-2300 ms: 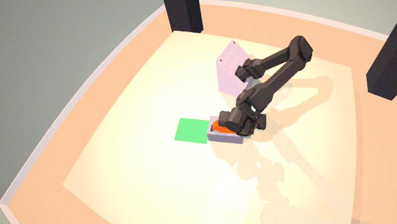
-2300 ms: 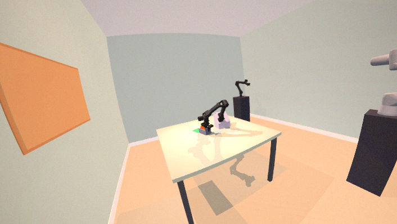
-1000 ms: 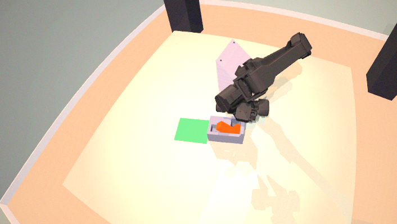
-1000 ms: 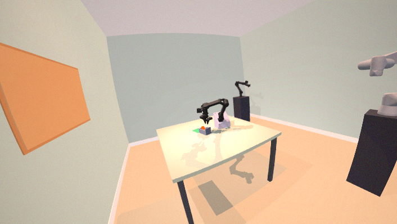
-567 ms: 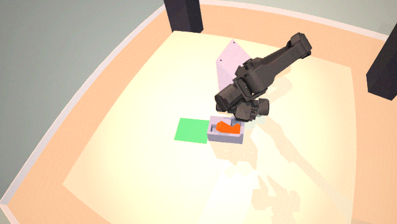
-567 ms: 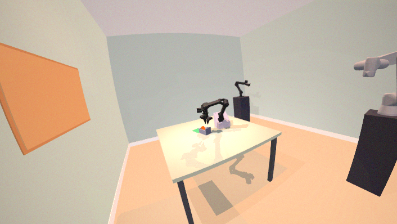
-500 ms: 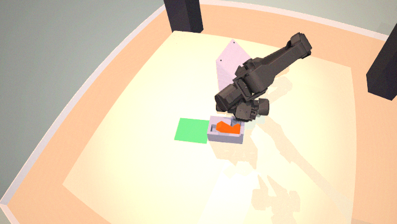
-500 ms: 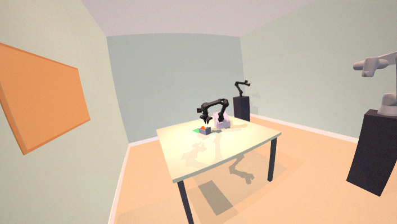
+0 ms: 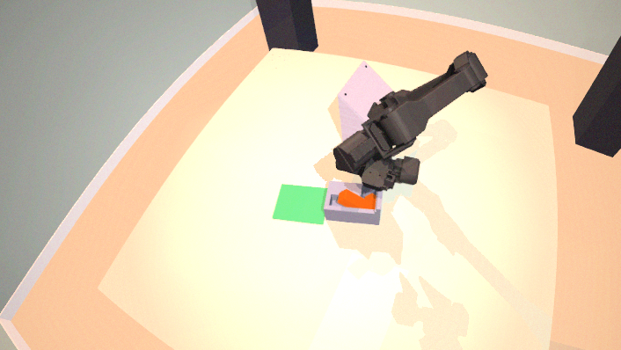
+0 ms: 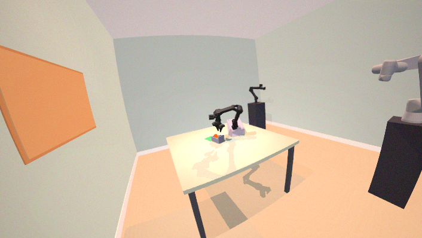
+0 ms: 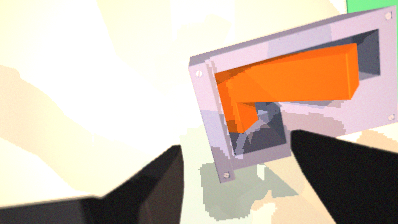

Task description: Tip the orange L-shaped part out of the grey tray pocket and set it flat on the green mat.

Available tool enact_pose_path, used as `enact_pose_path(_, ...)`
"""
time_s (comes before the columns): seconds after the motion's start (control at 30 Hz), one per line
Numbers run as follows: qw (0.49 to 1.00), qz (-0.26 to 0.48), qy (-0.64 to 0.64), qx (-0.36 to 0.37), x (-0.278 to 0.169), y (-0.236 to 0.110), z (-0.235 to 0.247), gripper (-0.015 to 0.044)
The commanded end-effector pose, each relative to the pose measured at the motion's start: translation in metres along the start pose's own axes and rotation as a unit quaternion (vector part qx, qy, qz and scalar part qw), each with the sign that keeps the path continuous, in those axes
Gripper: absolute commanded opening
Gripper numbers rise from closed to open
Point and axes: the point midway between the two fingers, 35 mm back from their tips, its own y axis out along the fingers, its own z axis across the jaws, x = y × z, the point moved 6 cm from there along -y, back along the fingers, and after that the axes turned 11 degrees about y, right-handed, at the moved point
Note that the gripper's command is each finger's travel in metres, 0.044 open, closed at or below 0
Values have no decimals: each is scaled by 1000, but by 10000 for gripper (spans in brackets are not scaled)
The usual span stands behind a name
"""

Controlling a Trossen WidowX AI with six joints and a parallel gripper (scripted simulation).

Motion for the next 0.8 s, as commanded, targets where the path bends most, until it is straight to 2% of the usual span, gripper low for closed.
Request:
enact_pose_path(0.0, 994, 1, 112, -2, 7, 0, -11, 280)
enact_pose_path(0.17, 931, 2, 366, -4, 19, -2, -35, 280)
enact_pose_path(0.33, 802, 4, 597, -5, 28, -2, -60, 280)
enact_pose_path(0.4, 760, 4, 650, -6, 30, -2, -66, 280)
enact_pose_path(0.63, 754, 4, 656, -6, 31, -1, -67, 280)
enact_pose_path(0.77, 754, 4, 656, -6, 31, 14, -67, 280)
